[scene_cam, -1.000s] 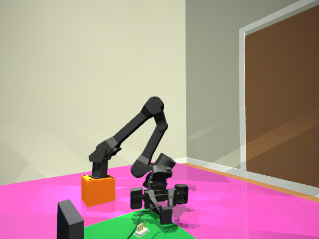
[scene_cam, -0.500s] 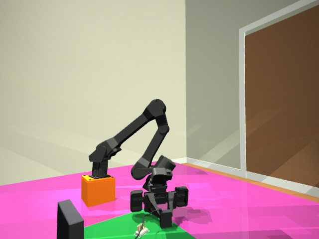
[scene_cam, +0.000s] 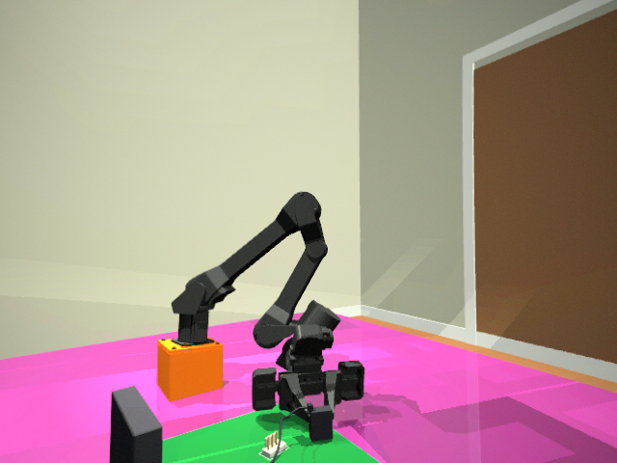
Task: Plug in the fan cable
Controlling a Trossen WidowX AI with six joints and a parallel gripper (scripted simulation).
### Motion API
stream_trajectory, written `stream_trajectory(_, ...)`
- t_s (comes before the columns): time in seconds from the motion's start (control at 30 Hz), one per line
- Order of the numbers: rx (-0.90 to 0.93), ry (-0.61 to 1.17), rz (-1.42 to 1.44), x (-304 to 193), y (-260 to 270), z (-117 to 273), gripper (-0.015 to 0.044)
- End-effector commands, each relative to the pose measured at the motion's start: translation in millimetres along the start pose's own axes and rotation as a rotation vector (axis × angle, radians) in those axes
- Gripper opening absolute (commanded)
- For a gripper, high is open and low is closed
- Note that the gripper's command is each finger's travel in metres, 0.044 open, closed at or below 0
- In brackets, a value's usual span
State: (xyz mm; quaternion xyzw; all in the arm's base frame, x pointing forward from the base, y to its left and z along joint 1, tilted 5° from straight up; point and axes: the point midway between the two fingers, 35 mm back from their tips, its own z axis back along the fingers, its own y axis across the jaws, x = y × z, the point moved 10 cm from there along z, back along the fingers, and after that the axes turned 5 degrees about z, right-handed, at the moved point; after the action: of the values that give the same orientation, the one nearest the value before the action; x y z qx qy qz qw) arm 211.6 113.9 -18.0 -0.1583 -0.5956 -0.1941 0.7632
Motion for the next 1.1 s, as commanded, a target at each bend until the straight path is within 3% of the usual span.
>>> stream_trajectory(0.0,0.000,0.001,0.002,0.1,-0.3,0.1,0.0000)
stream_trajectory(0.77,0.000,0.001,0.002,0.1,-0.3,0.1,0.0000)
stream_trajectory(1.0,0.000,0.000,0.000,0.0,0.0,0.0,0.0184)
stream_trajectory(1.07,0.000,0.000,0.000,0.0,0.0,0.0,0.0205)
